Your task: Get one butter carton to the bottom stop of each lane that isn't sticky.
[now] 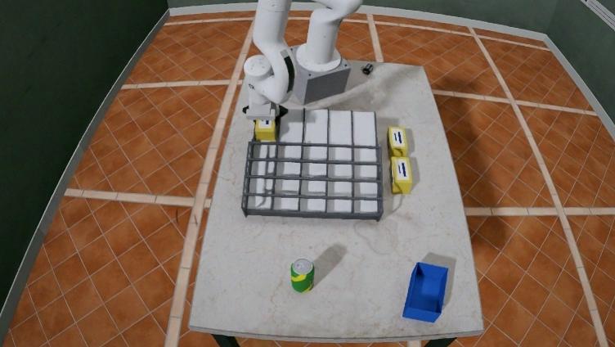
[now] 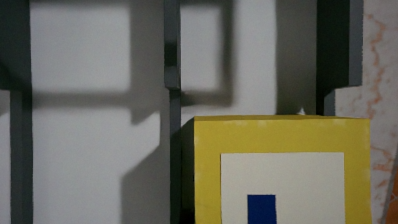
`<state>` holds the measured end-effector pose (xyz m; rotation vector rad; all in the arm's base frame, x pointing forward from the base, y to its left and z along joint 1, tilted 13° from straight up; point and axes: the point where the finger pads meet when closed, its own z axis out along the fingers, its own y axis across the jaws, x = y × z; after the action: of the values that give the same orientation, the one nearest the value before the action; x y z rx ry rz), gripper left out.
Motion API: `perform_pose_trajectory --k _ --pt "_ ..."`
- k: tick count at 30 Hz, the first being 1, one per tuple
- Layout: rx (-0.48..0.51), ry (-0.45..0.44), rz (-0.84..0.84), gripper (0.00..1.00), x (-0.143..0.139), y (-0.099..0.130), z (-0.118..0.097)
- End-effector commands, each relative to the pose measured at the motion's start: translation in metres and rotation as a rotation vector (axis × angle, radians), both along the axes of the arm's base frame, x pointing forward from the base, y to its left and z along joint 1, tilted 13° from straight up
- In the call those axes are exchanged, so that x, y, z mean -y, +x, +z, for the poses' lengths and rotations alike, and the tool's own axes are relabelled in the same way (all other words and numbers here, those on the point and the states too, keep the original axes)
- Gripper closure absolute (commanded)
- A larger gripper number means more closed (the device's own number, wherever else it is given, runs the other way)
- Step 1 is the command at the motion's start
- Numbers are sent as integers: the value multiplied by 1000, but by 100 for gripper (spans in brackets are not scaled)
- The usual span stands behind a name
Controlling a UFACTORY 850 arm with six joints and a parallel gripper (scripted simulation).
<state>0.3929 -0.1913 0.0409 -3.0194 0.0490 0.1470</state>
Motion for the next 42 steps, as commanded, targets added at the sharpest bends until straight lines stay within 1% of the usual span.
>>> perform_pose_trajectory --k 1,7,8,24,25,41,42 --pt "1 -1 0 24 0 1 1" --pt "1 -1 0 24 0 1 1" --pt "1 -1 0 23 0 1 1" --pt "1 -1 0 23 0 1 1" --pt "1 -1 0 21 0 1 1" --pt "1 -1 0 21 0 1 1" --pt "1 -1 0 20 0 1 1"
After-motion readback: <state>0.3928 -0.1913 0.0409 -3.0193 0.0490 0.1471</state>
